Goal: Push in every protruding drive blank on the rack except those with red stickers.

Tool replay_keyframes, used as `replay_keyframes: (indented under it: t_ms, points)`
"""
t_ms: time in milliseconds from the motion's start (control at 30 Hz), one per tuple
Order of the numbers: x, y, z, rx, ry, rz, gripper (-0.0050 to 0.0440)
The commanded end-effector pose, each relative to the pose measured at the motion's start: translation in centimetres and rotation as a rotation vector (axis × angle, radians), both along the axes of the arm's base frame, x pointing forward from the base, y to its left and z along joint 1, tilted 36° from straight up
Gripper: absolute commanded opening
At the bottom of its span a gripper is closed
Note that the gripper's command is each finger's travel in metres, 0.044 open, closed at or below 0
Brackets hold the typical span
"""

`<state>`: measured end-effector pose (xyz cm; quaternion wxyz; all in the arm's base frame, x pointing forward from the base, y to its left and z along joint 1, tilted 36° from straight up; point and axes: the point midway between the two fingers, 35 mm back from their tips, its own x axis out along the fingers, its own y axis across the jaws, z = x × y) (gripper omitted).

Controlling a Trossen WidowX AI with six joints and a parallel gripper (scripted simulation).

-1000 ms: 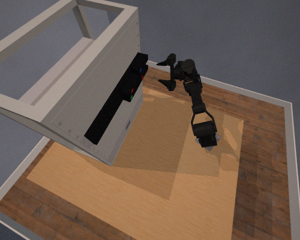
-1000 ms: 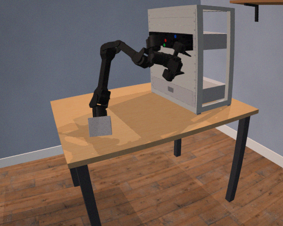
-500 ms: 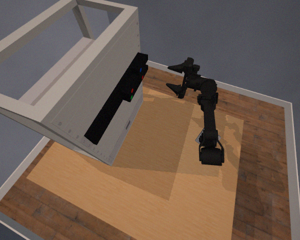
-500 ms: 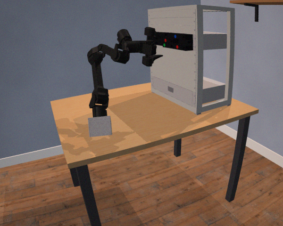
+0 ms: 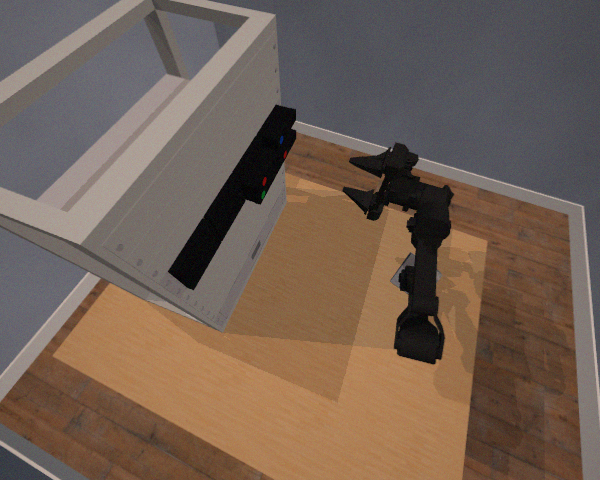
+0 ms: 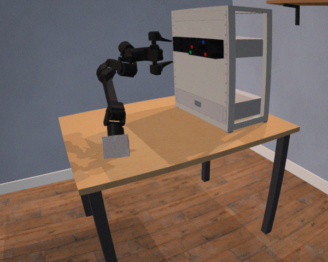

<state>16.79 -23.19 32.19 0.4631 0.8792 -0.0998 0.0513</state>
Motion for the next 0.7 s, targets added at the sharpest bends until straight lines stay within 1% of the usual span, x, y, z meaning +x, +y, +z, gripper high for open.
replay_keyframes:
  t_ms: [0,667]
  points:
    - [-0.57,0.66,0.05,-0.003,-0.007,0.000,0.0440]
    - [-0.67,0.84,0.10,-0.006,-0.008,-0.002,0.0440]
